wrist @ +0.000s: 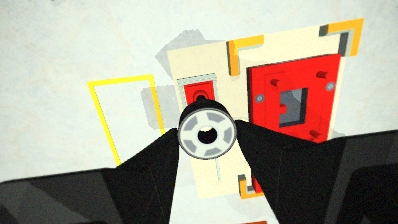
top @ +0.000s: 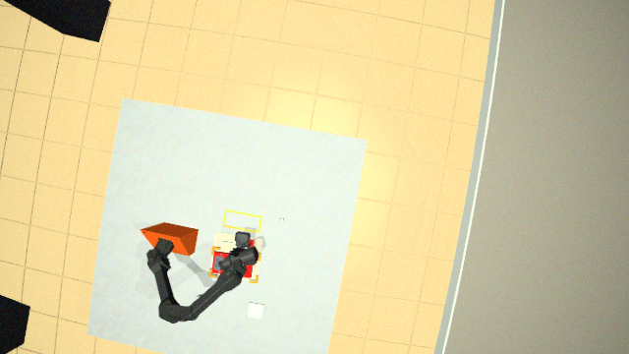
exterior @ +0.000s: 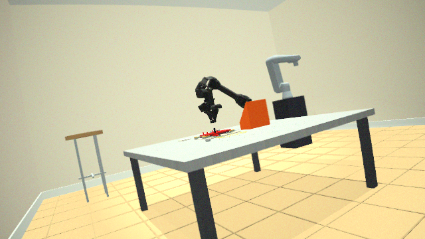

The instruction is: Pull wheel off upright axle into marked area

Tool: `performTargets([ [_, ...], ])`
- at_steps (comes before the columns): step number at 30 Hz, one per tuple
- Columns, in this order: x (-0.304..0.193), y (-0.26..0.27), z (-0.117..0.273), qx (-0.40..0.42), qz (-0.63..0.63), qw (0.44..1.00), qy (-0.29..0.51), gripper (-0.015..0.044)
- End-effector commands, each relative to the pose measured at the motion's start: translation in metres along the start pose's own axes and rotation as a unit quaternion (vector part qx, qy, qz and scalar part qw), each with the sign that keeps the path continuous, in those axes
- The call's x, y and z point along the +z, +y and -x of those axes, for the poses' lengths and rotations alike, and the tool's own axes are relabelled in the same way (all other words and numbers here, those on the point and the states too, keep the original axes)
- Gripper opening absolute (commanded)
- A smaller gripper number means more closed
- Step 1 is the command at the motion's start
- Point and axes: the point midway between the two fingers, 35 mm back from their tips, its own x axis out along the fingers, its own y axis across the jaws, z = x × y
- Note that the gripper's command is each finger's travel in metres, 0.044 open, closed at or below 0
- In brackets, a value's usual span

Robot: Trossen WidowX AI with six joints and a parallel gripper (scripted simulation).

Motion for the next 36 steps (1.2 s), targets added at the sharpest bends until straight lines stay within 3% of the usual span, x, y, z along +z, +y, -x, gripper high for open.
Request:
performTargets([
  [1,-0.004,0.008,-0.003,0.001,0.000,1.000,0.004,0.0000],
  [17,-0.057,0.097,0.007,0.006,-0.004,1.000,0.003,0.0000],
  [31,-0.059,0.100,-0.017,0.005,-0.004,1.000,0.003,0.0000],
  [36,-0.057,0.101,-0.043,0.006,-0.004,1.000,0.002,0.0000],
])
